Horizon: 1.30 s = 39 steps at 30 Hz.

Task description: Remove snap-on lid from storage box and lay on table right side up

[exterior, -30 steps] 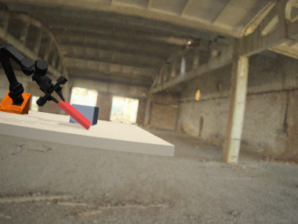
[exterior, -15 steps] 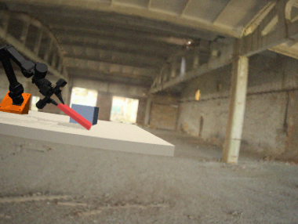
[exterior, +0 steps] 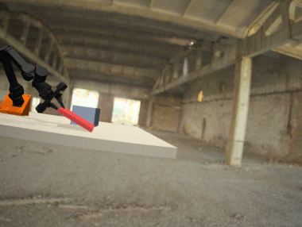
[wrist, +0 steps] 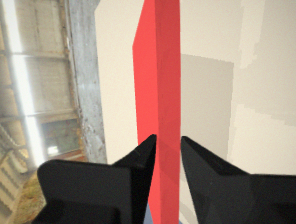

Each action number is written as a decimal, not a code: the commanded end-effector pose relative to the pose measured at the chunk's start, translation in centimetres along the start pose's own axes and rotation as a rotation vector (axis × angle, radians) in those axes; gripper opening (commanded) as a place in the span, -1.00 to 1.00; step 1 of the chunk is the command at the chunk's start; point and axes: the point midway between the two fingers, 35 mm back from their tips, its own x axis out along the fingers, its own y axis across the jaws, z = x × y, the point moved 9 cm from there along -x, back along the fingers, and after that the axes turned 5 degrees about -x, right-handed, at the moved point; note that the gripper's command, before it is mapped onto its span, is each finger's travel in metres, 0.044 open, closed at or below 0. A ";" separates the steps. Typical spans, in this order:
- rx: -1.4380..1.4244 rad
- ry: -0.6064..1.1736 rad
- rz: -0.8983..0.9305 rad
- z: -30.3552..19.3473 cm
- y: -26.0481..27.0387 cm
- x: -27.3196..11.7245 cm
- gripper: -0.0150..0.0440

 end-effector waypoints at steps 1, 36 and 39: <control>0.003 0.015 -0.025 -0.4 -0.9 0.8 -0.49; 0.001 0.016 -0.026 0.1 -2.0 -1.6 1.00; 0.001 0.016 -0.026 0.0 -2.3 -2.1 1.00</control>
